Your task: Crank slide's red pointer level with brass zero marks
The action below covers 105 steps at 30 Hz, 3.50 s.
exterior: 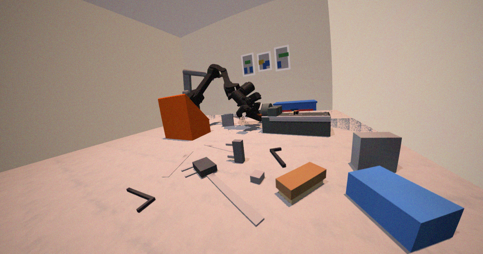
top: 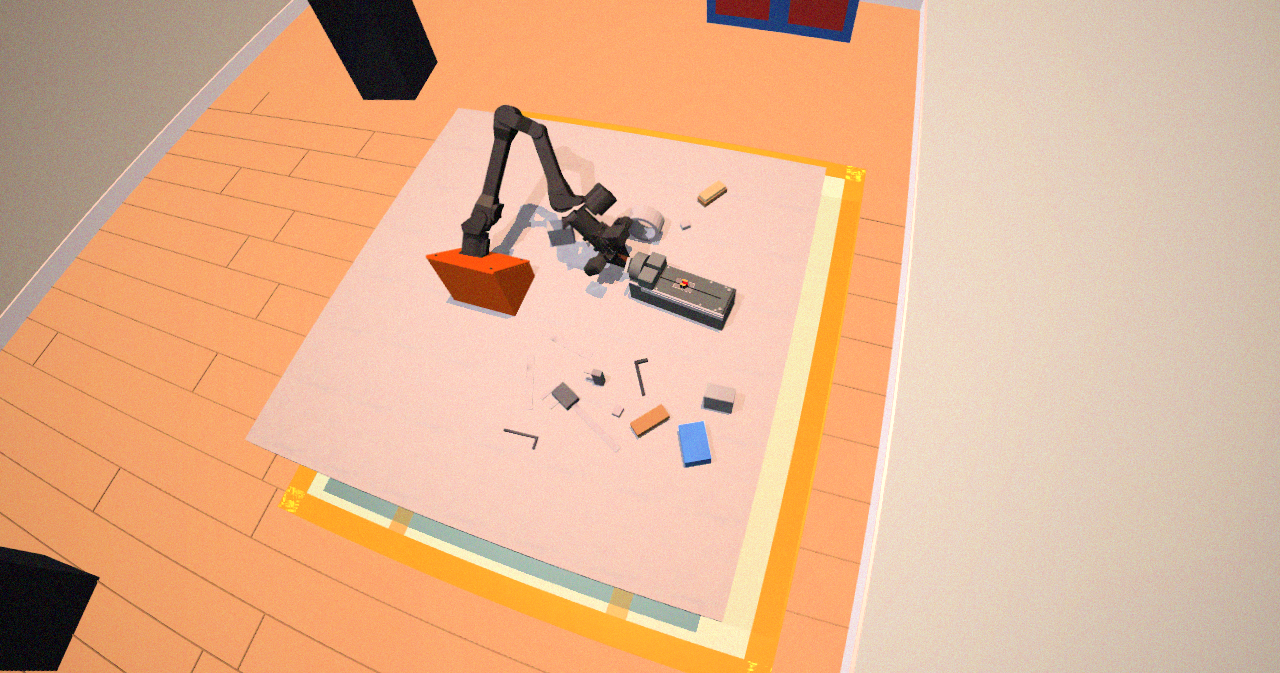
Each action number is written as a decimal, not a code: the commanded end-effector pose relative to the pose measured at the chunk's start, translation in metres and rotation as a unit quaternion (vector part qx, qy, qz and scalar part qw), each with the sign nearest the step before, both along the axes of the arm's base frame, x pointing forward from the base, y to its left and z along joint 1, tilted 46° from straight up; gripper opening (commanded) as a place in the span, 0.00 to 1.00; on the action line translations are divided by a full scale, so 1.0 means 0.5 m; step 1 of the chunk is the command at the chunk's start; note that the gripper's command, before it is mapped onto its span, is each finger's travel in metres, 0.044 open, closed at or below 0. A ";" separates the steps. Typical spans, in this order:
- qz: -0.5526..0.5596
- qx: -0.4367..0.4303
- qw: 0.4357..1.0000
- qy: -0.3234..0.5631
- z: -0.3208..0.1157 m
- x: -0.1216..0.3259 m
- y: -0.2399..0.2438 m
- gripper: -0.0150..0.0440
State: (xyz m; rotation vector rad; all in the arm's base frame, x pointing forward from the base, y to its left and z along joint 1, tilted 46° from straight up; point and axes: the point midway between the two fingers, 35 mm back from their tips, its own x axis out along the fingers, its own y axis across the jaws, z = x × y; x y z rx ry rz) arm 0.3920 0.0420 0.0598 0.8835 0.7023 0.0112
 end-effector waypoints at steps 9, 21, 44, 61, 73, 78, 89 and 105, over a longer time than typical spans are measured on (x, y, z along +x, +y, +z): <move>0.002 0.002 1.000 -0.008 0.032 0.000 -0.006 0.25; 0.002 0.002 1.000 -0.008 0.038 -0.002 -0.014 0.25; 0.002 0.002 1.000 -0.008 0.038 -0.002 -0.014 0.25; 0.001 0.003 1.000 -0.007 0.036 -0.001 -0.012 0.57; 0.001 0.002 1.000 -0.007 0.041 -0.002 -0.018 1.00; 0.001 0.002 1.000 -0.006 0.078 -0.008 -0.057 1.00; -0.001 -0.001 1.000 -0.004 0.150 -0.019 -0.137 1.00; 0.022 0.009 1.000 -0.015 0.217 0.015 -0.237 1.00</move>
